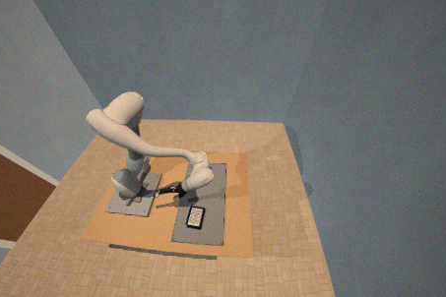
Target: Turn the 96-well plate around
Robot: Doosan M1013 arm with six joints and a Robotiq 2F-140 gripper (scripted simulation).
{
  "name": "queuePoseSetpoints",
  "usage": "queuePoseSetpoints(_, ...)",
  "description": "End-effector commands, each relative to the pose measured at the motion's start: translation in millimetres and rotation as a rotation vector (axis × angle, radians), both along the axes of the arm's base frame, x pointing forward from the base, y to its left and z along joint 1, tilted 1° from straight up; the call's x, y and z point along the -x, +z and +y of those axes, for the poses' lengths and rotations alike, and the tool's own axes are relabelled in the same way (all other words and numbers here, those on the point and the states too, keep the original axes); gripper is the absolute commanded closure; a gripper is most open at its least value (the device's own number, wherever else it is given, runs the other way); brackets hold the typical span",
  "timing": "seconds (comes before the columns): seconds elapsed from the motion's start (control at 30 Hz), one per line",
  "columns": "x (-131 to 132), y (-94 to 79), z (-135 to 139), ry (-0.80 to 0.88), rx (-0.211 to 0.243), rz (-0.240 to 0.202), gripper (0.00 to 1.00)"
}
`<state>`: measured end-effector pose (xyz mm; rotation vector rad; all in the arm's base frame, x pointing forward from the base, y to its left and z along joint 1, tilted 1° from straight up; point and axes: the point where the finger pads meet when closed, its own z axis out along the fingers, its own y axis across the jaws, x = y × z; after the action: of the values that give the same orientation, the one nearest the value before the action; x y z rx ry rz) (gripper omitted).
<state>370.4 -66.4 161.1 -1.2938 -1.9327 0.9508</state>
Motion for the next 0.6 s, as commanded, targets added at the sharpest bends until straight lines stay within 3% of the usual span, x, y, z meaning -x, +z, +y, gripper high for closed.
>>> queuePoseSetpoints(0.0, -4.6, -7.1, -1.0, -0.069, 0.079, -0.055, 0.00)
queuePoseSetpoints(0.23, -13.1, -18.2, -2.7, -0.217, 0.227, -0.158, 0.00)
queuePoseSetpoints(0.3, -13.1, -18.2, -2.7, -0.217, 0.227, -0.158, 0.00)
queuePoseSetpoints(0.57, -25.8, -32.2, -5.1, -0.398, 0.390, -0.267, 0.00)
